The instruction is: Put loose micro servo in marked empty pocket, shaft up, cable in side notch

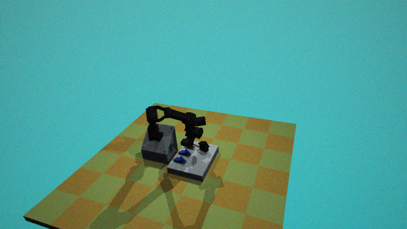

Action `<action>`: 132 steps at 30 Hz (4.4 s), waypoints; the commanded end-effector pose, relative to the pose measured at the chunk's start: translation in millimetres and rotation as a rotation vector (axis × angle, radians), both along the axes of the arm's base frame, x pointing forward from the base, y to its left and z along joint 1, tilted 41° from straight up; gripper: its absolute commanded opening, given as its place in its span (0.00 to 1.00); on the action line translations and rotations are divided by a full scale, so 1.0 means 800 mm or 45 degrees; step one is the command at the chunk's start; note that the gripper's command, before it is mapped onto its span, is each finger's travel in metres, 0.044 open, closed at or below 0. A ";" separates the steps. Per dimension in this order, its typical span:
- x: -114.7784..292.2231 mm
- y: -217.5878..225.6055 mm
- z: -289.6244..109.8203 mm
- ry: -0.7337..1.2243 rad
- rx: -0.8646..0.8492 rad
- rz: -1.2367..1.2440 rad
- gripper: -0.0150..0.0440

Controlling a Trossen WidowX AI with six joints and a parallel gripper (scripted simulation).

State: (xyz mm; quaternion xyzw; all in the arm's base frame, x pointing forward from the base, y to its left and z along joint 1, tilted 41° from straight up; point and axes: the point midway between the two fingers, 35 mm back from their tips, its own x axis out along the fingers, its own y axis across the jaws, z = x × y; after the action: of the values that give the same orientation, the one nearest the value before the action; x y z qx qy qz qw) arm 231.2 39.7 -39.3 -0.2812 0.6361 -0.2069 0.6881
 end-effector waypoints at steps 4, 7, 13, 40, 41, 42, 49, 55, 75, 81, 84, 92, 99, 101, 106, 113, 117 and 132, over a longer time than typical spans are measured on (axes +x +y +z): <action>0.003 -0.004 -0.008 0.001 0.010 -0.013 0.25; 0.004 -0.007 -0.012 0.001 0.010 -0.013 0.25; 0.005 -0.015 -0.021 0.001 0.010 -0.013 0.25; 0.008 -0.017 -0.052 0.001 0.012 -0.012 0.25; 0.008 -0.016 -0.053 0.001 0.013 -0.012 0.25; 0.008 -0.014 -0.054 0.001 0.013 -0.011 0.25; 0.009 -0.003 -0.063 0.001 0.016 -0.011 0.25; 0.008 0.007 -0.071 0.001 0.017 -0.011 0.25; 0.003 0.038 -0.098 0.000 0.018 -0.012 0.25; 0.001 0.047 -0.106 0.000 0.016 -0.012 0.25; 0.000 0.050 -0.109 -0.001 0.016 -0.013 0.25; -0.002 0.060 -0.097 0.001 0.011 -0.008 0.25; -0.006 0.085 -0.069 0.000 0.018 -0.013 0.25; -0.003 0.086 -0.067 -0.013 0.020 -0.028 0.34; 0.018 0.092 -0.046 -0.109 0.038 -0.143 0.57; 0.055 0.097 0.000 -0.296 0.065 -0.364 0.88; 0.059 0.097 0.006 -0.321 0.068 -0.393 1.00; 0.064 0.074 -0.022 -0.322 0.067 -0.393 1.00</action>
State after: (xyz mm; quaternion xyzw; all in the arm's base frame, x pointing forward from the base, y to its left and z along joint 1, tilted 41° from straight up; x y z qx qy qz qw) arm 281.9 101.5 -54.4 -0.1306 0.5866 -0.3269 0.7294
